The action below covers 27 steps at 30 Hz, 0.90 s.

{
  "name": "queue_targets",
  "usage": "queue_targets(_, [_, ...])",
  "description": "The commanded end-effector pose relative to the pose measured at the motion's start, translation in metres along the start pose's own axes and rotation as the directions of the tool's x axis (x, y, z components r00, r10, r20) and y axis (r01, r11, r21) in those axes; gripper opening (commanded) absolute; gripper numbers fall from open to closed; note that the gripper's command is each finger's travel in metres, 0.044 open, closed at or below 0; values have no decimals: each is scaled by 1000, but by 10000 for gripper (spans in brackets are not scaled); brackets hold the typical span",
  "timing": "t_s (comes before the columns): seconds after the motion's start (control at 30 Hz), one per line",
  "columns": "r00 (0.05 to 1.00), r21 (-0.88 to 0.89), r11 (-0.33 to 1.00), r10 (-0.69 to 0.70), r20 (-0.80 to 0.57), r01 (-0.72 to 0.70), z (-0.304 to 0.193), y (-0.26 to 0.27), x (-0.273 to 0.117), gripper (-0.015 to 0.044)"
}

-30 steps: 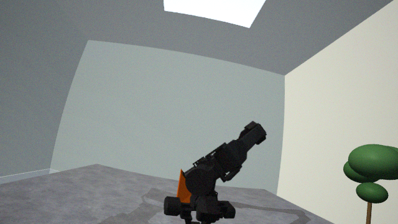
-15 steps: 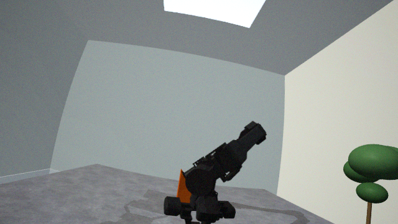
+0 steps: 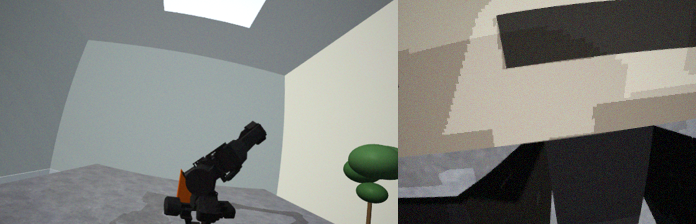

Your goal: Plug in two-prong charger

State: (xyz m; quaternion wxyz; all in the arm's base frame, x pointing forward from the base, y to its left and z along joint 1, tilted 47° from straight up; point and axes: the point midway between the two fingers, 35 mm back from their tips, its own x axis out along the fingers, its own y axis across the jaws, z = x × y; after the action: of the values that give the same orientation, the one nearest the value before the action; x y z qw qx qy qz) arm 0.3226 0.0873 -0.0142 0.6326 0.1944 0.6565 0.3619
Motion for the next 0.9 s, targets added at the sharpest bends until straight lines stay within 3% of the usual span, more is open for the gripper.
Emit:
queue_targets(0.0, [1000, -13, 1000, 0, 17, 0, 6, 1, 0, 0])
queue_targets(0.47, [1000, 0, 1000, 0, 0, 0, 0, 0, 0, 0])
queue_targets(0.87, [1000, 0, 1000, 0, 0, 0, 0, 0, 0, 315])
